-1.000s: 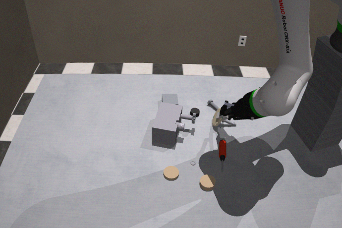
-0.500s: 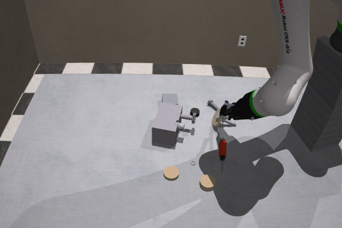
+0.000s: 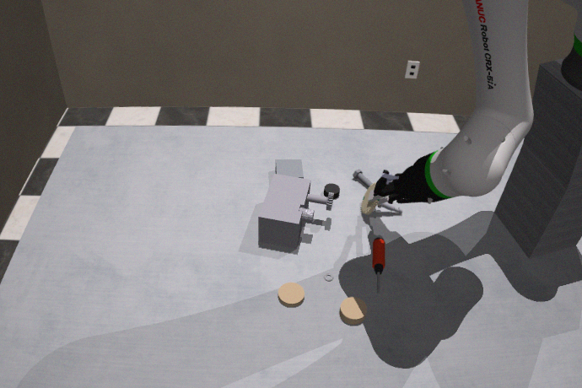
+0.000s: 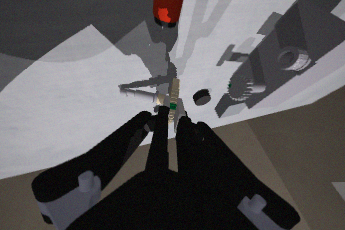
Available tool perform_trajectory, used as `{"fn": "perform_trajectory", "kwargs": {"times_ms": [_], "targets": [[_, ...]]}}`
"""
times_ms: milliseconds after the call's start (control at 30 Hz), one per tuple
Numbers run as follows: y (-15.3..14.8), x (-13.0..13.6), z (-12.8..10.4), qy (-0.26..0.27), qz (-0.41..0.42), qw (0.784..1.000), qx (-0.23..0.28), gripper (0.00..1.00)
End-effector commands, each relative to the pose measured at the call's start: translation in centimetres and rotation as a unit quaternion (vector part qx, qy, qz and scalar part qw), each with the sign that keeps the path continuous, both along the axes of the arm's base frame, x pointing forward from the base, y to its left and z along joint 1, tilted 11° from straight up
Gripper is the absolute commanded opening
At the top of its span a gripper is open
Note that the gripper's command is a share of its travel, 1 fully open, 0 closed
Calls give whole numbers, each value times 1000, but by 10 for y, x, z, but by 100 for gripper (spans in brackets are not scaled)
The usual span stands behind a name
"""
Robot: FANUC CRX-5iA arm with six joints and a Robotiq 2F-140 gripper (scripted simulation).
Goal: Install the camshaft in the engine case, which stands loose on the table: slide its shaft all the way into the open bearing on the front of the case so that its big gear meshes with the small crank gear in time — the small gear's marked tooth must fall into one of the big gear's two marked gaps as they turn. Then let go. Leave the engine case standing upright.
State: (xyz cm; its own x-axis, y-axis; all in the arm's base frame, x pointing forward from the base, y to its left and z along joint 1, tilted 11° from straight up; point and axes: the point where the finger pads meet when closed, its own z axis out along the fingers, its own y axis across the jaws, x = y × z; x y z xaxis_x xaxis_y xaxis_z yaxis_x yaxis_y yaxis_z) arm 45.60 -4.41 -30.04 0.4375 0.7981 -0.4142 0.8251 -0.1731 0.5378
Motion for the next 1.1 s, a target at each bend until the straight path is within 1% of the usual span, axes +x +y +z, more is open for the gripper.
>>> {"fn": "perform_trajectory", "kwargs": {"times_ms": [0,200,533,600,867,1067], "targets": [[0,0,2,0,0,1000,0,14],[0,-2,10,0,0,1000,0,14],[-2,-7,37,0,0,1000,0,14],[-2,-7,37,0,0,1000,0,14],[-2,-10,57,0,0,1000,0,14],[-3,-12,64,0,0,1000,0,14]]}}
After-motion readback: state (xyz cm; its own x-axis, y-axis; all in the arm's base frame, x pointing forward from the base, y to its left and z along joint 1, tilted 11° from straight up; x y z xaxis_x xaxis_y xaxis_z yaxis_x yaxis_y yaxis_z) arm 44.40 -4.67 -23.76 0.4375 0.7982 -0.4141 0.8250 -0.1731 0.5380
